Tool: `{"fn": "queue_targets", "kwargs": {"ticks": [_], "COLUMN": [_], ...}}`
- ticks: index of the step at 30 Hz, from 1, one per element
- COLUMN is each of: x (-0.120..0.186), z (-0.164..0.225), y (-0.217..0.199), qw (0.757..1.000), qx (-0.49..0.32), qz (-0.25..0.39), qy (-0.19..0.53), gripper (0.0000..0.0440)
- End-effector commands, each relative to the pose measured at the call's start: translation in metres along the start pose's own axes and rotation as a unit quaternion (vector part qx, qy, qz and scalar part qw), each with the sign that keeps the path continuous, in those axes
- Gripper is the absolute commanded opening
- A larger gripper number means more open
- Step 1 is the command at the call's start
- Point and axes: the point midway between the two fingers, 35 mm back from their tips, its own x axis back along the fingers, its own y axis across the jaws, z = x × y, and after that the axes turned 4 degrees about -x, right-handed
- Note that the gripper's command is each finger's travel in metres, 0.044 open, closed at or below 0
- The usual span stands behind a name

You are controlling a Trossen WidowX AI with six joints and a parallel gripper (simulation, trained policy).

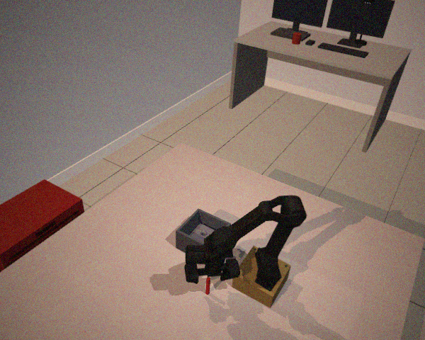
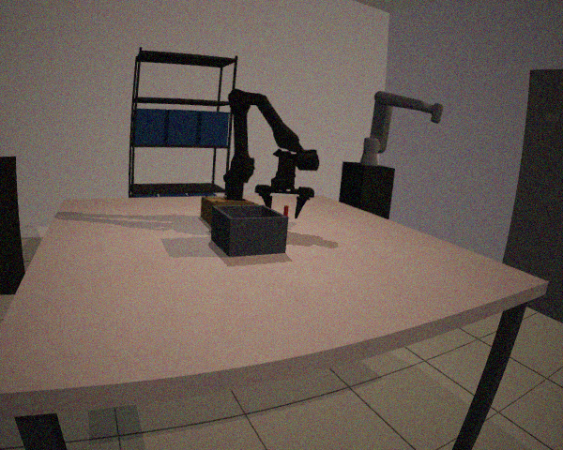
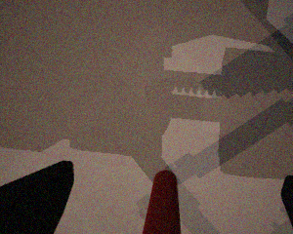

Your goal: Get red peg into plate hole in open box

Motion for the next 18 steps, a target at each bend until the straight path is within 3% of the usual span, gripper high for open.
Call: {"fn": "queue_targets", "kwargs": {"ticks": [1,4,18], "x": [-0.0093,-0.0153,-0.0189], "z": [0.0037,0.0066,0.0088], "y": [-0.0012,-0.003,-0.0018], "qw": [1.0,0.999,0.996], "qx": [-0.016,-0.03,-0.059], "qz": [0.001,0.004,0.027], "qy": [0.006,0.011,0.056], "gripper": [0.0426,0.0366,0.0004]}}
